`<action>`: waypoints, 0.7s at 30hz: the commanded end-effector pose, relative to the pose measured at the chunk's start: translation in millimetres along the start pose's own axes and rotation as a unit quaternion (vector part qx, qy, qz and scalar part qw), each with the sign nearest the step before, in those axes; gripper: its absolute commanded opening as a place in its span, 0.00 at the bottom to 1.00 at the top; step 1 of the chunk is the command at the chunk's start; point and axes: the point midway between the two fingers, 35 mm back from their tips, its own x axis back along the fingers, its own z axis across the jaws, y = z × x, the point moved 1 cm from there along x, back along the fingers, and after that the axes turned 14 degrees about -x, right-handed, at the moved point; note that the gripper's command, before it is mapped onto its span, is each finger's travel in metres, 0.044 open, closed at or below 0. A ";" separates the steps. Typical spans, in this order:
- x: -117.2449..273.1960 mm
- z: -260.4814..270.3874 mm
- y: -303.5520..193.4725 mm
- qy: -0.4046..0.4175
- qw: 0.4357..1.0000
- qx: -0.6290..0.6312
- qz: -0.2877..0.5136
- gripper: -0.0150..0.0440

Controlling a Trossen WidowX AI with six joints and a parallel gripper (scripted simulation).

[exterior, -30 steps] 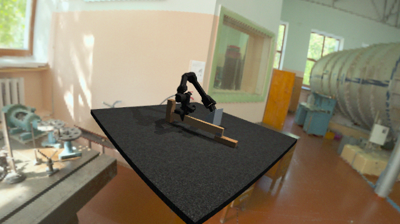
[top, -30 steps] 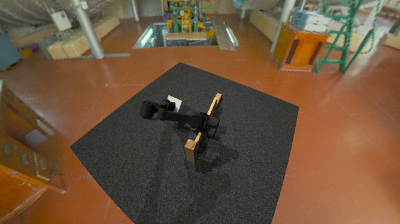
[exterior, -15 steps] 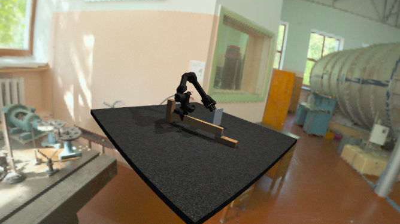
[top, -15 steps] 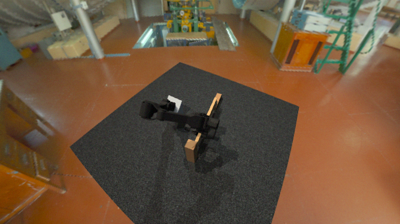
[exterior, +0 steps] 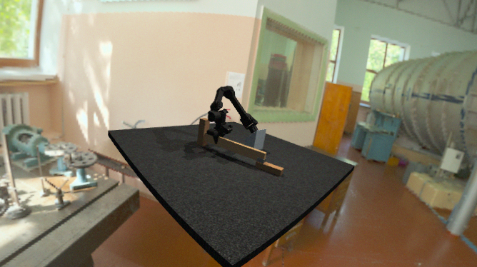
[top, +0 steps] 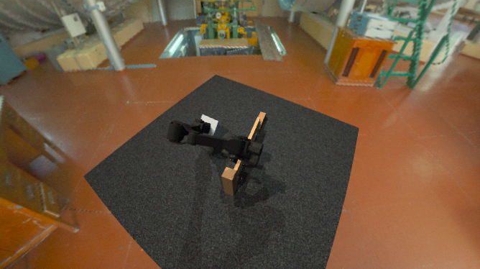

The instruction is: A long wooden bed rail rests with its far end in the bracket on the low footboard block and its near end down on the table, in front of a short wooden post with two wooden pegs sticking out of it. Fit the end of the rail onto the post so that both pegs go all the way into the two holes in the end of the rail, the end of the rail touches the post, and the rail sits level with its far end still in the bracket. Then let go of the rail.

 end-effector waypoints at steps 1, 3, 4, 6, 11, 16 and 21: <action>-0.2 0.2 0.2 0.000 1.000 0.000 0.000 0.70; -0.2 0.2 0.2 0.000 1.000 0.000 0.000 0.79; -0.2 0.2 0.2 0.000 1.000 0.000 0.000 0.83; -0.2 0.2 0.2 0.000 1.000 0.000 0.000 0.92; -0.2 0.2 0.2 0.000 1.000 0.000 0.000 1.00; 6.4 1.4 7.1 -0.001 1.000 0.000 -0.001 1.00; 29.8 8.2 29.7 -0.005 1.000 -0.001 -0.002 1.00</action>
